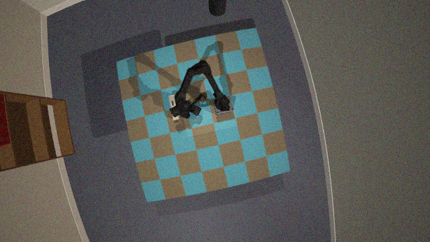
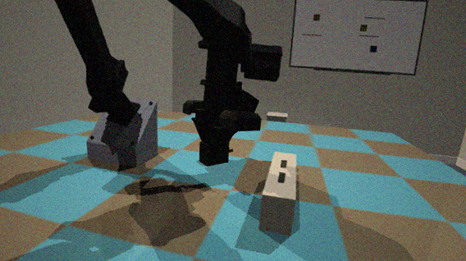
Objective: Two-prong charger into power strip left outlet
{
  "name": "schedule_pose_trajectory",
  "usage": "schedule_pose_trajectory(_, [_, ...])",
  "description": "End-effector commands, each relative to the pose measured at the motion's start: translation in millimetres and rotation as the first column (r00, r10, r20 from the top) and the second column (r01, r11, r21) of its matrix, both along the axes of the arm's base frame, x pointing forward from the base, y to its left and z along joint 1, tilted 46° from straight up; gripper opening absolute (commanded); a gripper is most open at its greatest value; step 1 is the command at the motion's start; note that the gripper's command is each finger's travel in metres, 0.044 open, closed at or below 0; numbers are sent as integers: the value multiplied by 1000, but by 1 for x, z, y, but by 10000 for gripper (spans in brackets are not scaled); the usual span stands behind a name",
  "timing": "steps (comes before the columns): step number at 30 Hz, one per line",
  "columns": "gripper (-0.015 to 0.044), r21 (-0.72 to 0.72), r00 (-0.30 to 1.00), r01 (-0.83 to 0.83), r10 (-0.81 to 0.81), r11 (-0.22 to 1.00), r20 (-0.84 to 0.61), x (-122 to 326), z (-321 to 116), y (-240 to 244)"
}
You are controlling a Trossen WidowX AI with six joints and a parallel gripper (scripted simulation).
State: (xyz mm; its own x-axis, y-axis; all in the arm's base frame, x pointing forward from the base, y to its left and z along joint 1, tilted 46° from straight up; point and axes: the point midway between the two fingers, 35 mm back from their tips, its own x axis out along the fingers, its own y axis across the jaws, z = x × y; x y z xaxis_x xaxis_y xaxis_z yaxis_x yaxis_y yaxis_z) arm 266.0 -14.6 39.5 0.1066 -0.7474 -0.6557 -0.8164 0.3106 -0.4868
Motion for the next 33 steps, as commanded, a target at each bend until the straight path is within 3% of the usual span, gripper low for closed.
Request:
schedule_pose_trajectory(1, [0, 21, 996, 59, -60, 998, 61, 2, -3, -1])
schedule_pose_trajectory(33, [0, 195, 796, 401, -446, 895, 410, 12, -21, -14])
